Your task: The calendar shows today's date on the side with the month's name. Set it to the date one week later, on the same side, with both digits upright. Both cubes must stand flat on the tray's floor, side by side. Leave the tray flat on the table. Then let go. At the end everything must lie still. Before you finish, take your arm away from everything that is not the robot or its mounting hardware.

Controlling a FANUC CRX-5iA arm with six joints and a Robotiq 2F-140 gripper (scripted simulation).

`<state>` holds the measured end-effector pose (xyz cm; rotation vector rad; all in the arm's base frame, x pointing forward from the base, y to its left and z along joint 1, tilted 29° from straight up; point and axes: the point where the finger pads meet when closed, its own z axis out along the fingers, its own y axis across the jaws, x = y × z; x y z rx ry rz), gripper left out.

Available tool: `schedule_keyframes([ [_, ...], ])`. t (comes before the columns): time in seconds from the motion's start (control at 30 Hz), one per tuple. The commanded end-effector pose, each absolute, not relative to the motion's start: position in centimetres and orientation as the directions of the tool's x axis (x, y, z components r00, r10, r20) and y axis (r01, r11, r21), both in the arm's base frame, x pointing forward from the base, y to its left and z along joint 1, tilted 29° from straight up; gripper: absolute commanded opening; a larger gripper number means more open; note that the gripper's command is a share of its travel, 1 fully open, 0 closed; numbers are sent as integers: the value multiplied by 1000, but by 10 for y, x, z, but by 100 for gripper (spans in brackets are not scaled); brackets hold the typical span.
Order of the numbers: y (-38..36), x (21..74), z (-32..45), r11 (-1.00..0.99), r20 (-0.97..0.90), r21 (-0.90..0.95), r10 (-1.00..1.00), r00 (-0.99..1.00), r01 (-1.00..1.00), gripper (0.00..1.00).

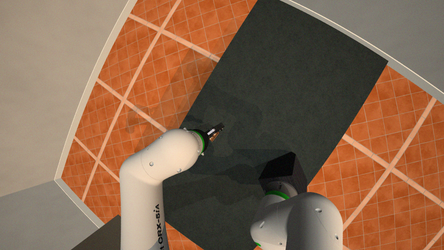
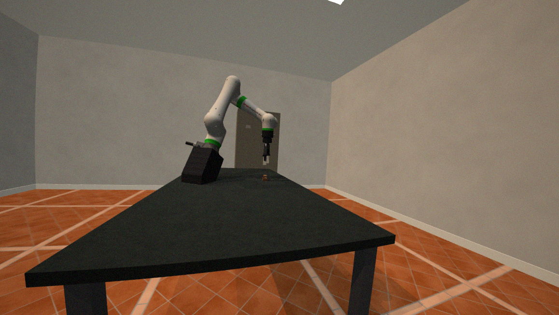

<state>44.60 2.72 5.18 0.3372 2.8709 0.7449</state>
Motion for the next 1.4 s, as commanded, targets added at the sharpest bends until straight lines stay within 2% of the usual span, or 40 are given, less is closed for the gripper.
schedule_keyframes([
  [0.0,28,446,51,812,-24,491,374,-927,315,100],
  [0.13,29,447,49,739,58,488,504,-862,465,100],
  [0.23,29,447,49,723,73,486,526,-847,491,100],
  [0.27,29,447,48,671,118,477,592,-798,568,100],
  [0.67,31,448,44,381,297,391,809,-507,838,100],
  [0.77,31,448,44,379,298,391,810,-505,839,100],
  [0.87,32,448,43,236,360,334,863,-354,913,100],
  [1.13,33,448,40,30,427,242,894,-135,970,100],
  [1.37,33,448,40,-13,439,221,894,-87,975,100],
])
